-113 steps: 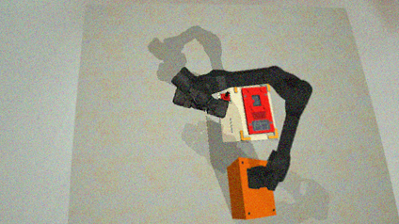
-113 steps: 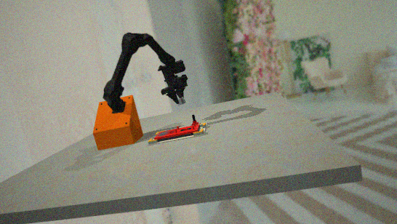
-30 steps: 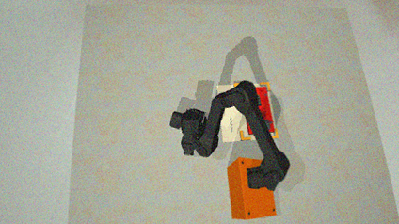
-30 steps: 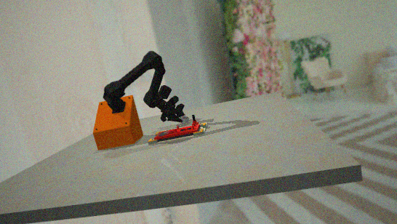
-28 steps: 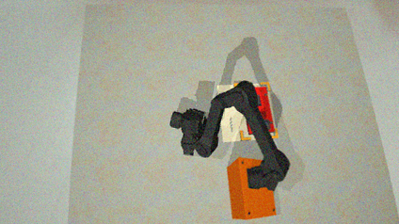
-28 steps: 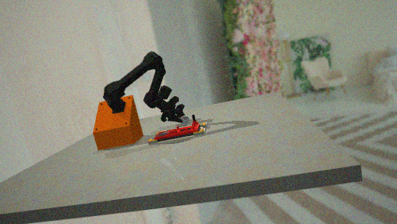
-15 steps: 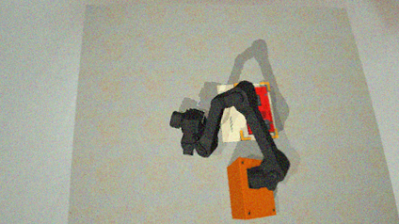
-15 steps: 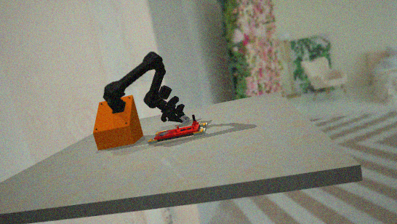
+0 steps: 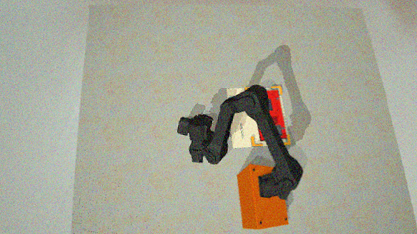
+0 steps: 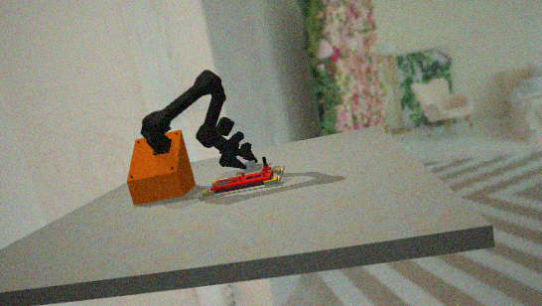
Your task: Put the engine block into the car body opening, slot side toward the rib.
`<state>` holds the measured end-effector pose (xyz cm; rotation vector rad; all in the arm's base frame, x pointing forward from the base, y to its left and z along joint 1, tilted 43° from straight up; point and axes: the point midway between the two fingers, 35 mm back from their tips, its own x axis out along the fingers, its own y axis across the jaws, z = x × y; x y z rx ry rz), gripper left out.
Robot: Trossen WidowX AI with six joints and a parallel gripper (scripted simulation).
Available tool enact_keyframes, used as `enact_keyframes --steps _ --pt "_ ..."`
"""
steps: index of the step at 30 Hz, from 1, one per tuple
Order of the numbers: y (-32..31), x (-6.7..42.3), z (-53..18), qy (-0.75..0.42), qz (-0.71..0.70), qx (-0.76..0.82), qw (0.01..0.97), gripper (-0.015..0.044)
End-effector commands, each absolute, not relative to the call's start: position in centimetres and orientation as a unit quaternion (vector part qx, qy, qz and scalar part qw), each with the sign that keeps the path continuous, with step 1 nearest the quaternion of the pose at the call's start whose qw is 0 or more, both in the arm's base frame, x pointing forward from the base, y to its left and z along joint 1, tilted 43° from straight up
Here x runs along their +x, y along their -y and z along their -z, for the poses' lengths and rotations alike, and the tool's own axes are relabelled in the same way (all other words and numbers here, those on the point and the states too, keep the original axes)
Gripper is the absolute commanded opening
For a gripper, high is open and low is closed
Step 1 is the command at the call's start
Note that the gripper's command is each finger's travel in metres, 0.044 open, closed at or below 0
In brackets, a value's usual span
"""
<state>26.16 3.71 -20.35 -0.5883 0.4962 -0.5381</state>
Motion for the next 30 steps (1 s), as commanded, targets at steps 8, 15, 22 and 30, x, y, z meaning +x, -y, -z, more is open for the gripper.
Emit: enact_keyframes --steps 8,15,22,30 --pt "-6.4 23.5 19.0 -0.239 0.257 -0.279 0.894 0.044" --pt "-6.7 23.2 18.7 -0.238 0.257 -0.28 0.894 0.044" --pt "-6.3 23.2 19.1 -0.244 0.256 -0.284 0.891 0.044" --pt "-6.3 23.2 19.1 -0.244 0.256 -0.284 0.891 0.044"
